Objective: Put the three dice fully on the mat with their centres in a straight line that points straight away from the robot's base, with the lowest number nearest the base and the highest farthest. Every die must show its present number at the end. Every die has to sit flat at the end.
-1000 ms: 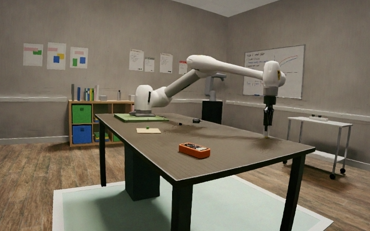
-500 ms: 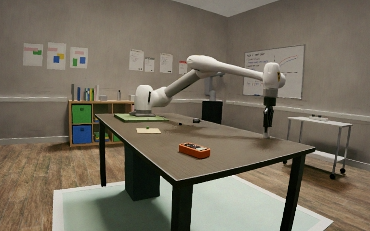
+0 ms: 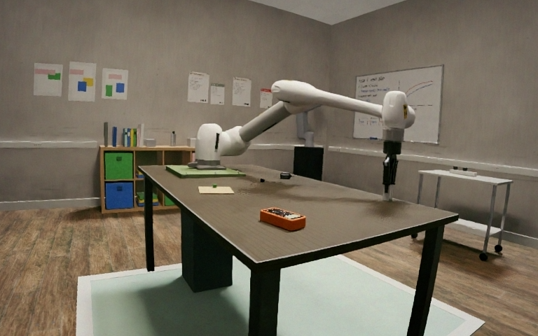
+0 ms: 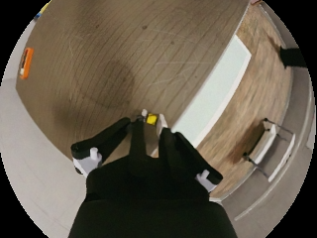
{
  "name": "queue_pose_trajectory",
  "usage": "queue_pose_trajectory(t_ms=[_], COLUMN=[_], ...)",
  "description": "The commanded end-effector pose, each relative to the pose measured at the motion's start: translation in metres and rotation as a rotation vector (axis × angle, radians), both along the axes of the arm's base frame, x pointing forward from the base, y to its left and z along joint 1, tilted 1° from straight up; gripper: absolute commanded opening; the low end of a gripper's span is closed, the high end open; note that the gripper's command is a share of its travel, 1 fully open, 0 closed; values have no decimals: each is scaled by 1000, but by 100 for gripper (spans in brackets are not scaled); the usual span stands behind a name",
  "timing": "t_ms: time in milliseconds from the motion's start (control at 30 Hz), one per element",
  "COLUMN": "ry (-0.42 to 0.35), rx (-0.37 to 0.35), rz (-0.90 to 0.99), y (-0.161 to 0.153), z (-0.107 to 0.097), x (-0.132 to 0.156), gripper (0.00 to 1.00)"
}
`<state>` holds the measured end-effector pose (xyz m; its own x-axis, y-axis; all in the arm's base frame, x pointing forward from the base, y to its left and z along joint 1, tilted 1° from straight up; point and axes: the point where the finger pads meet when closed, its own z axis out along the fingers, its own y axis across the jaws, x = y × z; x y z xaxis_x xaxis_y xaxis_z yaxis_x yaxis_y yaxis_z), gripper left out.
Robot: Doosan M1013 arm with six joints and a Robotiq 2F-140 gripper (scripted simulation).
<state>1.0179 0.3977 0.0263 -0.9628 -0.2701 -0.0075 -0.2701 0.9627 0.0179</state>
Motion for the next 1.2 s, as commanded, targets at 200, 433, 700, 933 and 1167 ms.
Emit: queue_pose_trajectory(t_ms=[200,433,700,933,1167], ry=[-2,-2,-2,-2,-2], rx=[1,1,1,1,1], rz=[0,0,0,0,0], y=[0,0,0,0,0], z=[2,2,2,2,2], x=[0,0,0,0,0], gripper=[27,27,16,16,16])
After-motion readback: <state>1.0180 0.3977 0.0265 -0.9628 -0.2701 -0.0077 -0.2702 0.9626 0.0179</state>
